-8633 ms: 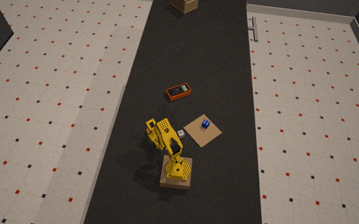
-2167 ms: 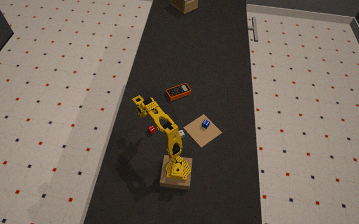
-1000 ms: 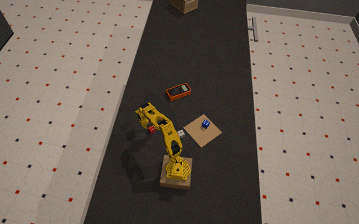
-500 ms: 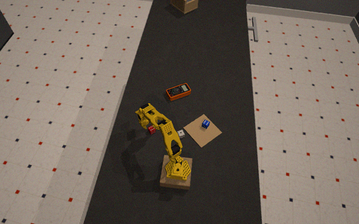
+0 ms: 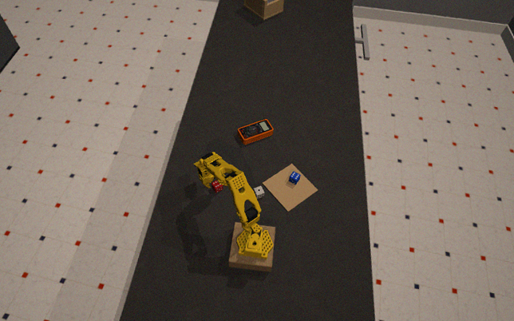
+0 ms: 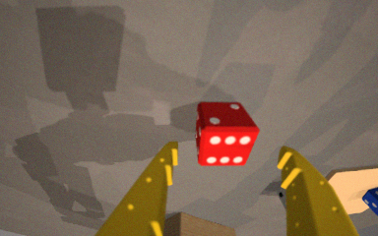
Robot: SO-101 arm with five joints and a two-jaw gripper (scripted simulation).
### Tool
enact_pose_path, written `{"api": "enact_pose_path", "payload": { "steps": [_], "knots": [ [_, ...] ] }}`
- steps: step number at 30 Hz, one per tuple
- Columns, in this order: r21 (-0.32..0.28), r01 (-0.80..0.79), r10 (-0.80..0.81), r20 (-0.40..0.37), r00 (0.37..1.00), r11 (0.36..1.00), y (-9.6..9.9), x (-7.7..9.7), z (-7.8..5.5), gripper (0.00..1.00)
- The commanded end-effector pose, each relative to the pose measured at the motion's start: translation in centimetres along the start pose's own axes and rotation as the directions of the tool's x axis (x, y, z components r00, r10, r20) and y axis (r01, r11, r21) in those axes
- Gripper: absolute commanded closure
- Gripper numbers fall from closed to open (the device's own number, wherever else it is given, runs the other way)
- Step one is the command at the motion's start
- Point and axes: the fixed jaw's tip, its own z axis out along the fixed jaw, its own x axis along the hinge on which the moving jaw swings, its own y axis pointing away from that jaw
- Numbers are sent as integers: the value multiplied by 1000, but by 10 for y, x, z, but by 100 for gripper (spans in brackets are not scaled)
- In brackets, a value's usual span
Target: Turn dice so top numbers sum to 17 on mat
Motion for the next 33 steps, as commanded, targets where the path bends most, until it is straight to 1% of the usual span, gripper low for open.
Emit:
{"api": "enact_pose_path", "payload": {
  "steps": [1, 3, 8, 13, 25, 33],
  "knots": [
    [1, 1, -1, -22, 1000, 1000, 2, 4, 12, 65],
    [1, 1, -1, -22, 1000, 1000, 2, 4, 12, 65],
    [1, 1, -1, -22, 1000, 1000, 2, 5, 18, 65],
    [1, 1, -1, -22, 1000, 1000, 2, 5, 20, 65],
    [1, 1, -1, -22, 1000, 1000, 2, 5, 21, 65],
    [1, 1, -1, -22, 1000, 1000, 1, 5, 21, 68]
  ]
}}
